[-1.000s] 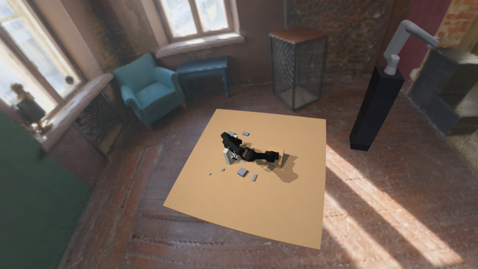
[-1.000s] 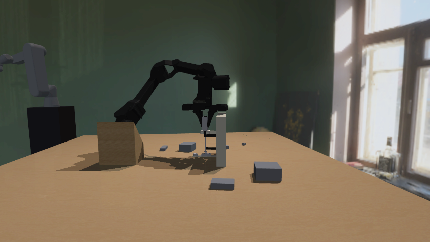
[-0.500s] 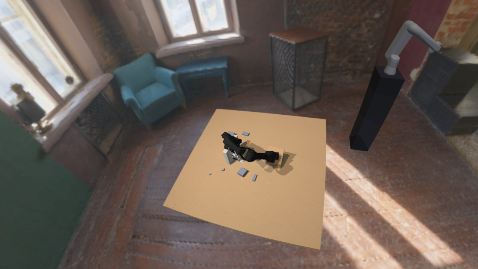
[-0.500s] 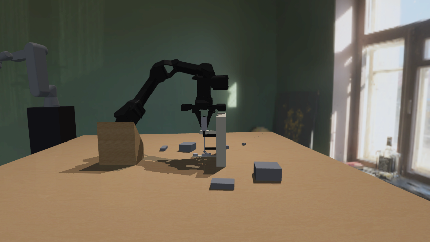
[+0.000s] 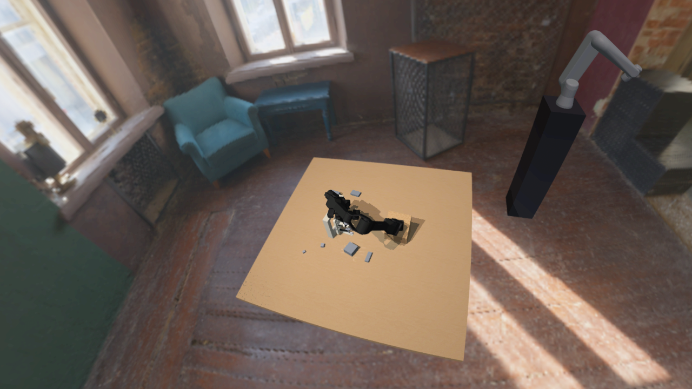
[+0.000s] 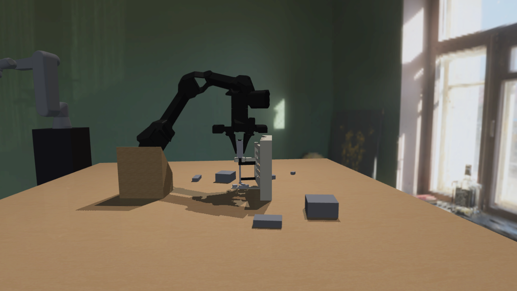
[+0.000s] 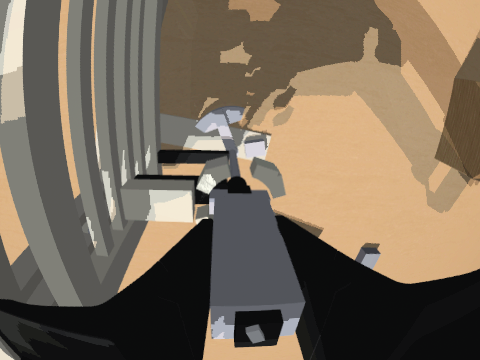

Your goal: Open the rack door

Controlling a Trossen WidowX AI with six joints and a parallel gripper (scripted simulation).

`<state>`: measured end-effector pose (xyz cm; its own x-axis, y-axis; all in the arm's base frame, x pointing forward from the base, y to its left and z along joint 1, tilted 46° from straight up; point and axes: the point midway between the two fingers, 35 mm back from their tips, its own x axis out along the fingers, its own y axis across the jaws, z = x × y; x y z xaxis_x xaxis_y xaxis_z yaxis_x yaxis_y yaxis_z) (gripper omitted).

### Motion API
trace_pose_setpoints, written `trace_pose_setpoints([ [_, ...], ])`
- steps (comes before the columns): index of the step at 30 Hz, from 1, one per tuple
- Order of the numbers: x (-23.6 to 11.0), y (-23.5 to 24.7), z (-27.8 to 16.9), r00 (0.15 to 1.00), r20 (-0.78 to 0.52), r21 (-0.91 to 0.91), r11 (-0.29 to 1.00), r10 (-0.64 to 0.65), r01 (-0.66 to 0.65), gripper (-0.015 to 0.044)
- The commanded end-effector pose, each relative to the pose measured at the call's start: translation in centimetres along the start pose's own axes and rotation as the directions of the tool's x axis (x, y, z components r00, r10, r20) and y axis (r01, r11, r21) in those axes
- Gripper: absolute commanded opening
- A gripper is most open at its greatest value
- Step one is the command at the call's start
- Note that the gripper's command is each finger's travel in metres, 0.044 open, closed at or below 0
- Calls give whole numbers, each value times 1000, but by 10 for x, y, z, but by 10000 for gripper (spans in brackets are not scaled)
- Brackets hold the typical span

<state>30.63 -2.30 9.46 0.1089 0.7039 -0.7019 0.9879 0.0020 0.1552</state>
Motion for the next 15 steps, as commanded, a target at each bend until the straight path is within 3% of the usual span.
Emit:
trace_pose_setpoints([
  [1, 0, -4, 2, 1000, 5, -92, 996, 6, -5, 12],
  [15, 0, -27, 13, 1000, 6, -310, 951, 5, -3, 12],
])
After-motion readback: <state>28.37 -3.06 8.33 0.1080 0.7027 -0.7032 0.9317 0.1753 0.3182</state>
